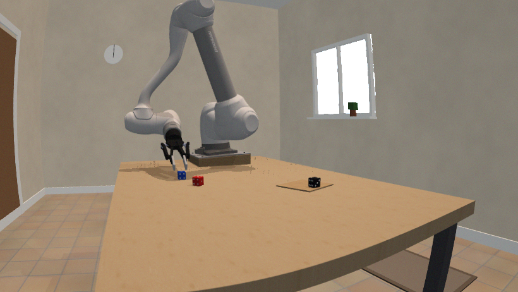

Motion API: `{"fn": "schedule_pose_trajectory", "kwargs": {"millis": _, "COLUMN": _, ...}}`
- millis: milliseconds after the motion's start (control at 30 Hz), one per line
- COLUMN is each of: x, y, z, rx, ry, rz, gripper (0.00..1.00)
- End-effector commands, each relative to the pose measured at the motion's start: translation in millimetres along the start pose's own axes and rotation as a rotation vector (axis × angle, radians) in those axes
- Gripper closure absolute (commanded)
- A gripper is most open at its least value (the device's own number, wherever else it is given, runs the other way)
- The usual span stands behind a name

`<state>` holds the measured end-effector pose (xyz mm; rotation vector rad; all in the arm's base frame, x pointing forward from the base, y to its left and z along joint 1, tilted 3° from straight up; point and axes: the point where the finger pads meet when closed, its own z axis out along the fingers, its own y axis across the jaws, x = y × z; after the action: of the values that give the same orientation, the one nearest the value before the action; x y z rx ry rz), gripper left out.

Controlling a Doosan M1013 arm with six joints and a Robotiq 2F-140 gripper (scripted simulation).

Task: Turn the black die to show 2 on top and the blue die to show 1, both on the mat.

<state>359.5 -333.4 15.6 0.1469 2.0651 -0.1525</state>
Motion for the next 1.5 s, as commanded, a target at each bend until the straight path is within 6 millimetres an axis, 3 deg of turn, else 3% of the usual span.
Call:
{"fn": "schedule_pose_trajectory", "kwargs": {"millis": 0, "x": -7.5, "y": 0.0, "z": -4.0, "rx": 0.0, "ry": 0.0, "rz": 0.0, "gripper": 0.65}}
{"fn": "schedule_pose_trajectory", "kwargs": {"millis": 433, "x": -46.0, "y": 0.0, "z": -24.5, "rx": 0.0, "ry": 0.0, "rz": 0.0, "gripper": 0.65}}
{"fn": "schedule_pose_trajectory", "kwargs": {"millis": 833, "x": -49.9, "y": 1.0, "z": -25.0, "rx": -0.005, "ry": 0.02, "rz": 0.001, "gripper": 0.65}}
{"fn": "schedule_pose_trajectory", "kwargs": {"millis": 1467, "x": -75.6, "y": 2.8, "z": -9.0, "rx": -0.012, "ry": 0.482, "rz": 0.003, "gripper": 0.65}}
